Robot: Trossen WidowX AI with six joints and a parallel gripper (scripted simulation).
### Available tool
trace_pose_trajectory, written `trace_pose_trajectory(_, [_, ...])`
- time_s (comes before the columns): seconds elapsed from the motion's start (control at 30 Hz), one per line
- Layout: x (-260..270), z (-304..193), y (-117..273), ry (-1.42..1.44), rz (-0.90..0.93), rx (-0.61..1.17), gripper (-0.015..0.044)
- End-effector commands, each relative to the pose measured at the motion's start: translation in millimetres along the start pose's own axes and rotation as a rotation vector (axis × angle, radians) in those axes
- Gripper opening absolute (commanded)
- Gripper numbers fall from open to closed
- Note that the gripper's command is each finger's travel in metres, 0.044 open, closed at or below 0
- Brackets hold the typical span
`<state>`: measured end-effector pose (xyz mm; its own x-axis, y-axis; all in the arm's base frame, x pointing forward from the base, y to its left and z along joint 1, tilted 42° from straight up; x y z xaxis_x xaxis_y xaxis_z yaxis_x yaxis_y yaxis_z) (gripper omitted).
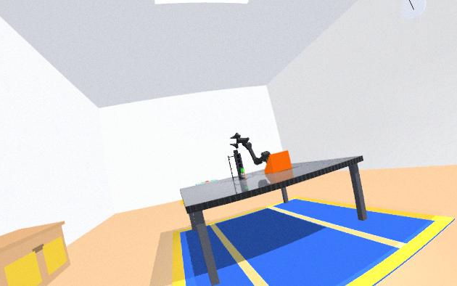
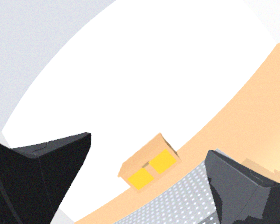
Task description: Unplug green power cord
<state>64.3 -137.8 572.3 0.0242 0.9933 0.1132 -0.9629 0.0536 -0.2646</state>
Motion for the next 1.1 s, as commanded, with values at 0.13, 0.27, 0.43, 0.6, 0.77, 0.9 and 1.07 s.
trace_pose_trajectory(0.13, [43,2,-3,0.144,0.047,-0.050,0.0269])
trace_pose_trajectory(0.27, [94,-5,-7,0.322,0.062,-0.042,0.0164])
trace_pose_trajectory(0.43, [157,-26,-18,0.559,0.090,-0.035,0.0160])
trace_pose_trajectory(0.6, [219,-70,-37,0.819,0.133,0.041,0.0160])
trace_pose_trajectory(0.77, [265,-121,-59,0.954,0.207,0.107,0.0160])
trace_pose_trajectory(0.9, [287,-174,-78,1.135,0.250,0.235,0.0160])
trace_pose_trajectory(1.07, [295,-244,-103,1.310,0.291,0.431,0.0160])
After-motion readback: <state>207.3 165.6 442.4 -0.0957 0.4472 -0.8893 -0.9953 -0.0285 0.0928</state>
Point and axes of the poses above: the point midway between the two fingers, 35 mm back from their tips, its own y axis back along the fingers, its own x axis across the jaws, z = x × y, the point moved 6 cm from there along y, back along the fingers, and after that the axes turned 1 degree about -y, right-handed, at the moved point
